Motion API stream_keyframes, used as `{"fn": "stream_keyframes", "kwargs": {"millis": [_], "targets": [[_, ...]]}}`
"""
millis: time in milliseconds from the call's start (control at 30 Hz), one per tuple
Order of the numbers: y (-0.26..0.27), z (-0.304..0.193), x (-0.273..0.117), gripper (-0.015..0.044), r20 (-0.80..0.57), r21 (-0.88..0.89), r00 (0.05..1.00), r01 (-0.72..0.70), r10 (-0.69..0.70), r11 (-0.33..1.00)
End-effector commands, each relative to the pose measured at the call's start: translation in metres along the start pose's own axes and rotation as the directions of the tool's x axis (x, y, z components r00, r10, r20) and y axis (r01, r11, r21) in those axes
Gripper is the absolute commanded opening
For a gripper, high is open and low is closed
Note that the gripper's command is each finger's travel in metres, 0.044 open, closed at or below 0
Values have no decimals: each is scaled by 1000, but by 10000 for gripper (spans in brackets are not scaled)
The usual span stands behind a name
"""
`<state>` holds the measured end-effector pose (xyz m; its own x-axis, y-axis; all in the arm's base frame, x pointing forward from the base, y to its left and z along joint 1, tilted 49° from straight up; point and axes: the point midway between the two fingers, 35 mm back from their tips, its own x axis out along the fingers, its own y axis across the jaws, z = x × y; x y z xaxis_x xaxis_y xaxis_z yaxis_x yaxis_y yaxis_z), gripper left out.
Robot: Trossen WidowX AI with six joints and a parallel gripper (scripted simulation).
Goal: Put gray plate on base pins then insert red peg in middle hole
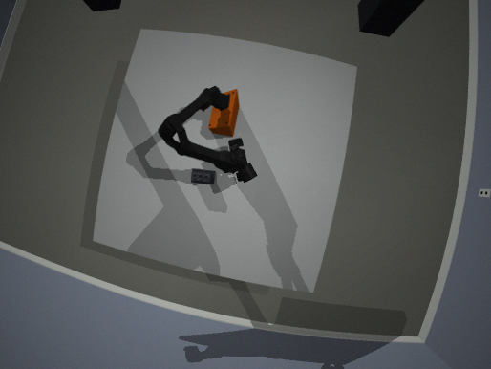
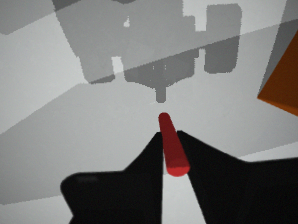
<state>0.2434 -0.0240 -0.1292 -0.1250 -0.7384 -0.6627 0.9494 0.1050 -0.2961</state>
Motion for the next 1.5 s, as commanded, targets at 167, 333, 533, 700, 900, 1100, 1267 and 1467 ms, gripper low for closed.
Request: {"fn": "stream_keyframes", "kwargs": {"millis": [167,333,533,700,900,1100,1267,1467], "targets": [[4,0,-28,0,-7,10,1000,-5,5,1000],[4,-1,-43,0,-7,10,1000,-5,5,1000],[6,5,-40,0,-4,-1,1000,-2,2,1000],[12,16,-42,0,-10,-1,1000,-5,5,1000],[16,29,-42,0,-23,17,1000,-7,7,1000],[19,41,-43,0,-34,35,999,-8,10,999],[23,54,-44,0,-35,32,999,-11,12,999],[27,71,-44,0,-35,29,999,-14,15,999]]}}
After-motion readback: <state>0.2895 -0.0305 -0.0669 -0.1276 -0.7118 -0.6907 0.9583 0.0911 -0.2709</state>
